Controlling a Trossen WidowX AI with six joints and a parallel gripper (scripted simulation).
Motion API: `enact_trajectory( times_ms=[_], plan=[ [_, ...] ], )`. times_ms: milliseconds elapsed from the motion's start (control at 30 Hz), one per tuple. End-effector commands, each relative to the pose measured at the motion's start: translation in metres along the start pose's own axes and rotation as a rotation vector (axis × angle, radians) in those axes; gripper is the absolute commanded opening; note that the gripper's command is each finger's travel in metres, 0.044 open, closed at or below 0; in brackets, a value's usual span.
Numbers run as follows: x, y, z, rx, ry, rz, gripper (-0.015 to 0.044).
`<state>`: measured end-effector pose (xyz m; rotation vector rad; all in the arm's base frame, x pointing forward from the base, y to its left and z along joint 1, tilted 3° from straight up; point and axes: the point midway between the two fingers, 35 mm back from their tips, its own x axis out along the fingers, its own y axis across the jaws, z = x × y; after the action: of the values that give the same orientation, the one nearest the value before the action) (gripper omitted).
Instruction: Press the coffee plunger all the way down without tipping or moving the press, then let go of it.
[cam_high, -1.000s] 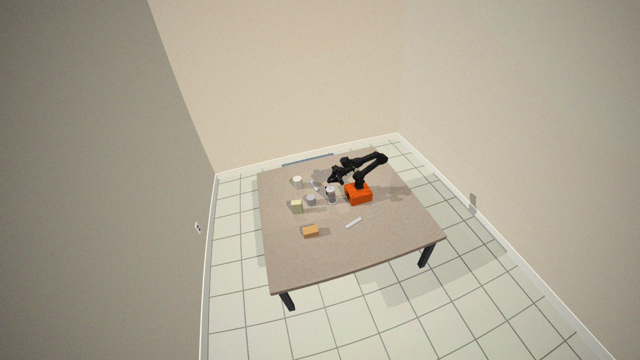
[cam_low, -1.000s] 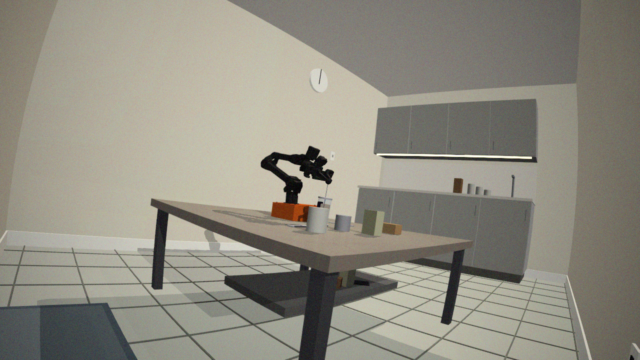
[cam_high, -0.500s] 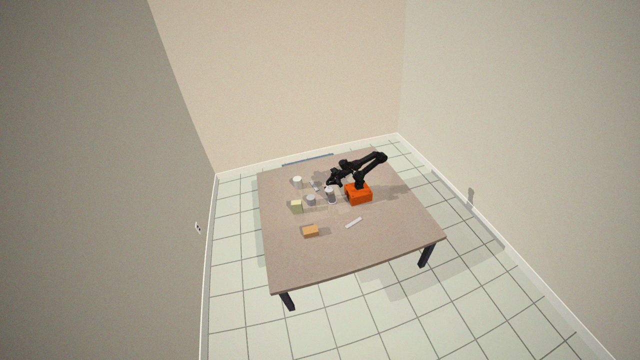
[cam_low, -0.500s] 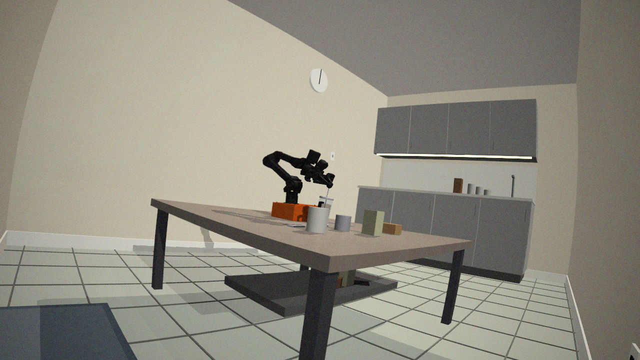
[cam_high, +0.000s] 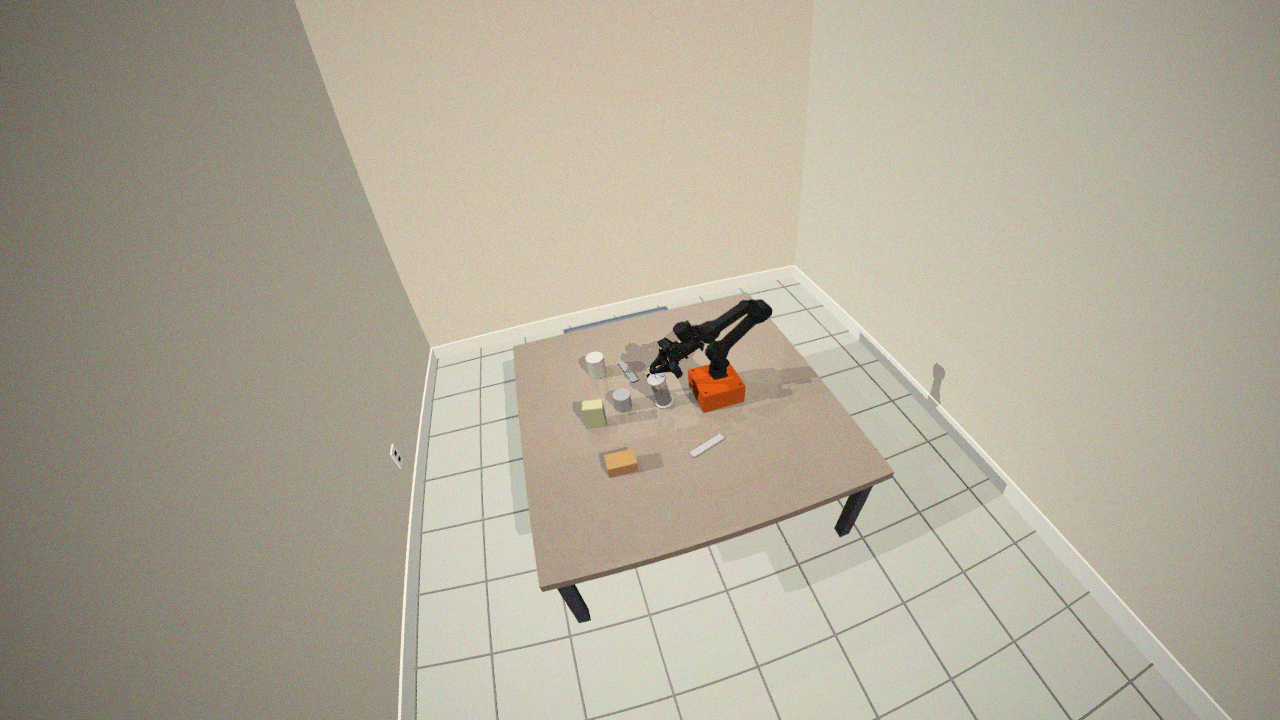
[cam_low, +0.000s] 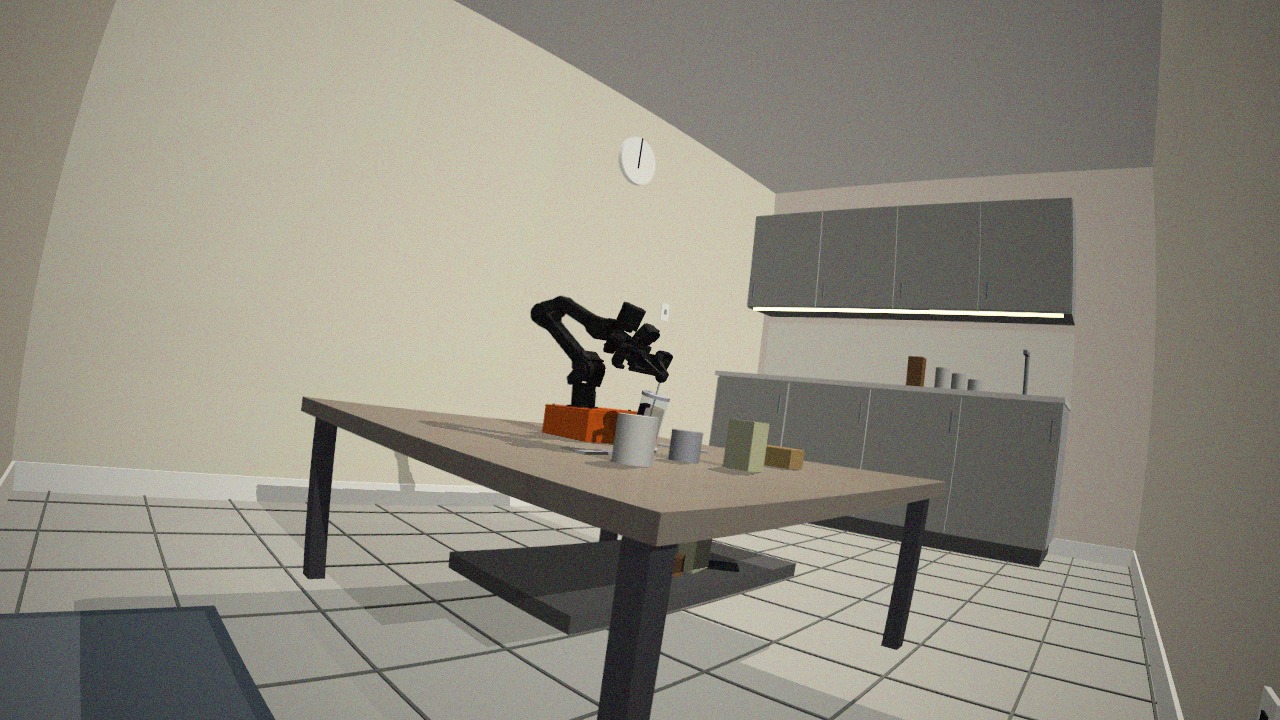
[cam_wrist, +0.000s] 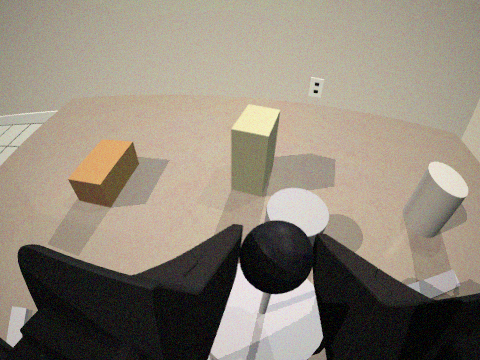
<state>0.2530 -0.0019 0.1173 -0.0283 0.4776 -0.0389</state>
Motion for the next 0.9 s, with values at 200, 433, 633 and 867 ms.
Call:
enact_trajectory(
  times_ms=[200, 433, 633, 867],
  plan=[
    [0.0095, -0.0001, -0.0175, -0.016, 0.065, -0.001, 0.0125],
    [0.0122, -0.0001, -0.0157, -0.016, 0.065, -0.001, 0.0125],
    [0.0137, 0.0000, -0.0147, -0.016, 0.065, -0.001, 0.0125],
    [0.0153, 0.0001, -0.0136, -0.016, 0.065, -0.001, 0.0125]
  ],
)
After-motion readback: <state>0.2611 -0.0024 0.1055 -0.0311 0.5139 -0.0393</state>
